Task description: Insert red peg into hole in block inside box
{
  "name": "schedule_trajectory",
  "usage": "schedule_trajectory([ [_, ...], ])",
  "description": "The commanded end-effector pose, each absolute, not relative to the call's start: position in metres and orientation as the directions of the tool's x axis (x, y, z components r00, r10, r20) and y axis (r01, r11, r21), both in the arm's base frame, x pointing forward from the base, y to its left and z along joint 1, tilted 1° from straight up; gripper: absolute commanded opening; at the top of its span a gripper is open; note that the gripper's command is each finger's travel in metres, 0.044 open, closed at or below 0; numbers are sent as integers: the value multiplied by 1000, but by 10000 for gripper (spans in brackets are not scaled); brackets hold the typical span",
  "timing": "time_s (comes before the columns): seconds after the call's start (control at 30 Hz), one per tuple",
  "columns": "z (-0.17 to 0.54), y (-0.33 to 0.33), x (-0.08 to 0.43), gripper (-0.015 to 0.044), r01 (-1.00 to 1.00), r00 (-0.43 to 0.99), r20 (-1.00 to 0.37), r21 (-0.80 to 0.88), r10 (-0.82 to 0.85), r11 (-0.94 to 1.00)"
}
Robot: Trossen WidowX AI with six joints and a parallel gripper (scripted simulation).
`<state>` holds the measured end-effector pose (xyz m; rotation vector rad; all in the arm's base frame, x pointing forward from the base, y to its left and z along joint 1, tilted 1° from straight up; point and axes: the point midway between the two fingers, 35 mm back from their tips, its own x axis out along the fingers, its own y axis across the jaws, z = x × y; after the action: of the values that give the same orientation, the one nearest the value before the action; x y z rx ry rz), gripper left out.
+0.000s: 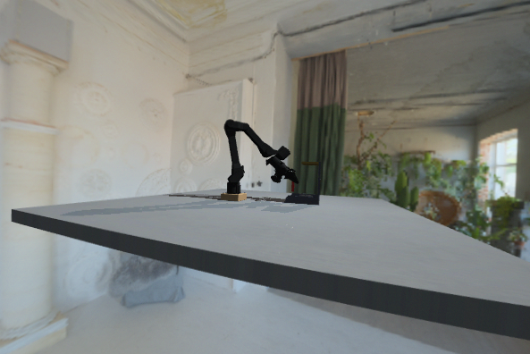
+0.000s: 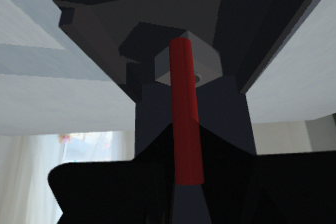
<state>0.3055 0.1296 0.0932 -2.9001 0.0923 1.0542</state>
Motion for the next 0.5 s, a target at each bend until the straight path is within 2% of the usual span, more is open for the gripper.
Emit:
schedule_trajectory([
  [0.0,92,134,310,0,-73,765,-643,-30,-37,-997],
  [0.47,92,136,341,0,-71,767,-641,-30,-35,-997],
])
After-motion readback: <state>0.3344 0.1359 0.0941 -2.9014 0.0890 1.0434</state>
